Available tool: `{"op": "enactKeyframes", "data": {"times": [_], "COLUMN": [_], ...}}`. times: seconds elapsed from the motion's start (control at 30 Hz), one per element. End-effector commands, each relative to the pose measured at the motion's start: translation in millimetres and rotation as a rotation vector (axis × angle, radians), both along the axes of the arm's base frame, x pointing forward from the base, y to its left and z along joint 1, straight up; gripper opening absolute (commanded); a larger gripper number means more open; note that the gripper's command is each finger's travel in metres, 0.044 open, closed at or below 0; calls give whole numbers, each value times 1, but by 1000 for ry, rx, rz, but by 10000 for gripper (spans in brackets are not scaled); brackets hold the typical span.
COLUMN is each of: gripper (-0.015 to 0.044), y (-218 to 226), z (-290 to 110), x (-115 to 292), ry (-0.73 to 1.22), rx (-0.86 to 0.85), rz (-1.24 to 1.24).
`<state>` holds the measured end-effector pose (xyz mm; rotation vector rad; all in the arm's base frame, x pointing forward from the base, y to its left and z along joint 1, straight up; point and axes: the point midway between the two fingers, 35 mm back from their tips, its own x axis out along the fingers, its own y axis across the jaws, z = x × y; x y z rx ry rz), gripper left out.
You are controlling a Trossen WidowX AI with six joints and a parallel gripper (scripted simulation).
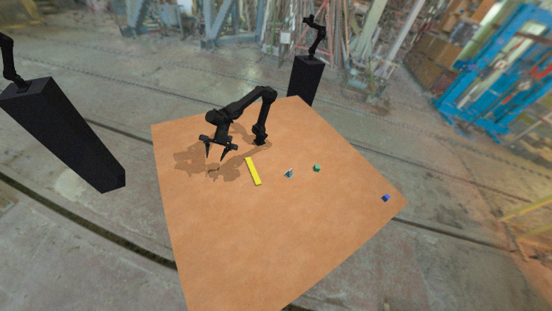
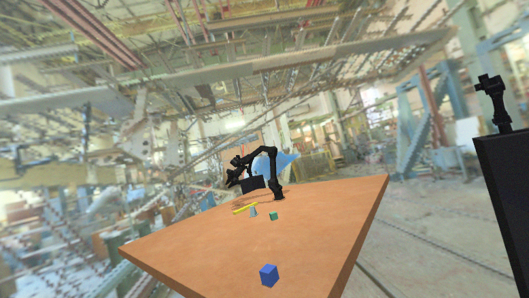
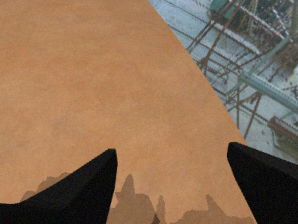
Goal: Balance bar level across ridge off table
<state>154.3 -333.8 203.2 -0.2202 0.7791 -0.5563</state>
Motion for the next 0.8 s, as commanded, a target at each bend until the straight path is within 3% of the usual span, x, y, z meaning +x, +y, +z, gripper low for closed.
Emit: {"op": "enactKeyframes", "data": {"times": [0.0,0.77], "gripper": [315,315], "y": [11,117], "z": [-13,-73], "x": [9,40], "ry": [28,368], "rx": [73,449], "rz": [5,84]}}
